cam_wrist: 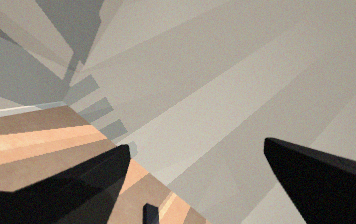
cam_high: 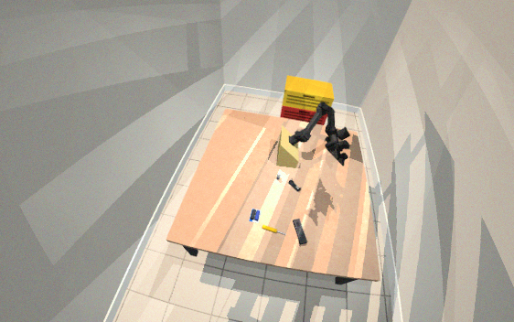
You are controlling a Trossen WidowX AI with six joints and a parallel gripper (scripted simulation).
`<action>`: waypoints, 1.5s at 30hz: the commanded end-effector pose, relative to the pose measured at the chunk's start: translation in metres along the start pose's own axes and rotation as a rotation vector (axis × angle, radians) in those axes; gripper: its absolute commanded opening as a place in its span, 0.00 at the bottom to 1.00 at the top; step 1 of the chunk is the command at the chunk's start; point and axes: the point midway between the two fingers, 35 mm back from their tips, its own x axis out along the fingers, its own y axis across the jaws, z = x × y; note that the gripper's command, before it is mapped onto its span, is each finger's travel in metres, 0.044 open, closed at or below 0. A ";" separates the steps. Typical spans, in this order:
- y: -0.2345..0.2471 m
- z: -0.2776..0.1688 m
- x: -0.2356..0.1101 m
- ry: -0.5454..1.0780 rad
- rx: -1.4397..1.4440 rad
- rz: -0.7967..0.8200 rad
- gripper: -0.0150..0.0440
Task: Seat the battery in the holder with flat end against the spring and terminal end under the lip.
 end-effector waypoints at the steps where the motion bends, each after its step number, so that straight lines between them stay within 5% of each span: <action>1: 0.000 -0.003 0.002 0.014 -0.004 0.001 0.89; 8: -0.024 -0.126 0.032 0.521 -0.080 0.064 0.58; 15: -0.049 -0.249 0.002 1.049 0.052 0.203 0.26; 23: -0.051 -0.328 -0.068 1.478 0.489 0.403 0.25; 27: -0.048 -0.338 -0.087 1.557 0.680 0.457 0.25; 45: 0.006 -0.398 -0.088 1.556 0.683 0.460 0.25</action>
